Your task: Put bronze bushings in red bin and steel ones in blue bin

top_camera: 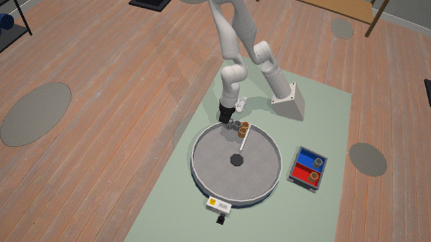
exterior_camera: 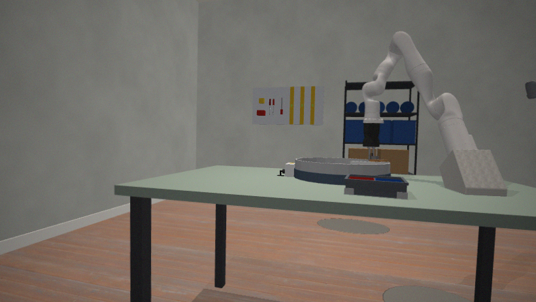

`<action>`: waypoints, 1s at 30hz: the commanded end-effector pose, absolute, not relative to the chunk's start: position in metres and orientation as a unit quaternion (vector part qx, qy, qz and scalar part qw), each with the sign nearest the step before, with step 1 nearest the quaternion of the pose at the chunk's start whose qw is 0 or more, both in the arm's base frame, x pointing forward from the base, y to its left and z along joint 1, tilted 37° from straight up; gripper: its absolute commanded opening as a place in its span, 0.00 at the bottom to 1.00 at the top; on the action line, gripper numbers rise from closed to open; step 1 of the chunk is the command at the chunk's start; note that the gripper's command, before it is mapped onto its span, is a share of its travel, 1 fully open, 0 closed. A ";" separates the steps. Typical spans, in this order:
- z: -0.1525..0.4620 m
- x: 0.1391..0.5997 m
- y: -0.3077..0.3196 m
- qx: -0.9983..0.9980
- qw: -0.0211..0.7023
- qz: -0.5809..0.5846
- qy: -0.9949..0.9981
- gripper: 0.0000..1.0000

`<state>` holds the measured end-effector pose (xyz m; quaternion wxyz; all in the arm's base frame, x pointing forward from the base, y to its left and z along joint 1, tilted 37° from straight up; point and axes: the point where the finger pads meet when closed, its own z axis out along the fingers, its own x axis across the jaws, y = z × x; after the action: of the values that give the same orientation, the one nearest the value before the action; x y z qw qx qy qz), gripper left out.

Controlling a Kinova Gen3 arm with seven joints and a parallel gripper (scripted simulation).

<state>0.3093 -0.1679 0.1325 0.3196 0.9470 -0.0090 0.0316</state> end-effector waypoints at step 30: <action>0.141 0.309 -0.161 0.947 0.319 0.032 -0.009 0.00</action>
<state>0.3087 -0.1615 0.1408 0.3198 0.9469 -0.0090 0.0313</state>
